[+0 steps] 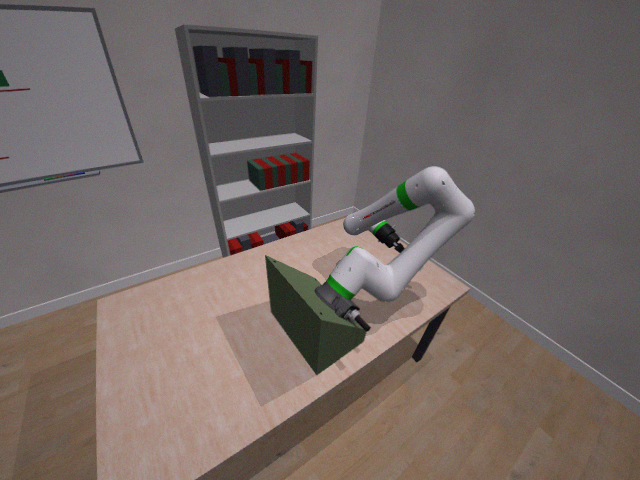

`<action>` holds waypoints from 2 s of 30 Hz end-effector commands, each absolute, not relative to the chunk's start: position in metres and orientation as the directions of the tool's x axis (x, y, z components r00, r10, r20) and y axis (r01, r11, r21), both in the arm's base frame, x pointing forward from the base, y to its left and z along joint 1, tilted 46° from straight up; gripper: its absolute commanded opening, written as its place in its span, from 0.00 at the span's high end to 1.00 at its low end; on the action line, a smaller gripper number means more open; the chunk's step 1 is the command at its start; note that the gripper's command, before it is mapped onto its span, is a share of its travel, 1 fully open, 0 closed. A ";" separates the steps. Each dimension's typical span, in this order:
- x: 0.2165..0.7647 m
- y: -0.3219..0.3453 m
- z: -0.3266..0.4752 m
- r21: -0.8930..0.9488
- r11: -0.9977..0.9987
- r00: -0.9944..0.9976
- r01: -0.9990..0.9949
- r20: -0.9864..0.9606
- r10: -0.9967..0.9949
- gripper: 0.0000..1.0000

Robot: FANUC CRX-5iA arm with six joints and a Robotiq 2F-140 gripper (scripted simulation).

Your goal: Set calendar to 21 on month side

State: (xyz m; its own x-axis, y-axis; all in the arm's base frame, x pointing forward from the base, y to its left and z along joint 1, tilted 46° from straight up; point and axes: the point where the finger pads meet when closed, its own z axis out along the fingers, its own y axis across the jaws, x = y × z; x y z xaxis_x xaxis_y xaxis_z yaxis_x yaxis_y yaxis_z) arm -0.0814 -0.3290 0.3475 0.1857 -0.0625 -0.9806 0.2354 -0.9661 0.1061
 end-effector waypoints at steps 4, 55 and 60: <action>-0.081 -0.329 0.348 0.106 -0.966 0.186 0.235 -0.981 -0.063 0.00; 0.270 -0.302 0.170 0.750 -0.615 0.841 0.244 -0.479 -0.251 0.00; 0.305 -0.276 0.148 0.777 -0.599 0.885 0.193 -0.401 -0.235 0.00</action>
State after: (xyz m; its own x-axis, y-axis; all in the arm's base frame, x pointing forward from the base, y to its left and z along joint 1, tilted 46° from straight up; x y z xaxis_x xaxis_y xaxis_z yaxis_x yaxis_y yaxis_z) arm 0.2724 -0.2983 0.1691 0.8464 -0.2433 -0.4737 0.2372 -0.6242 0.7444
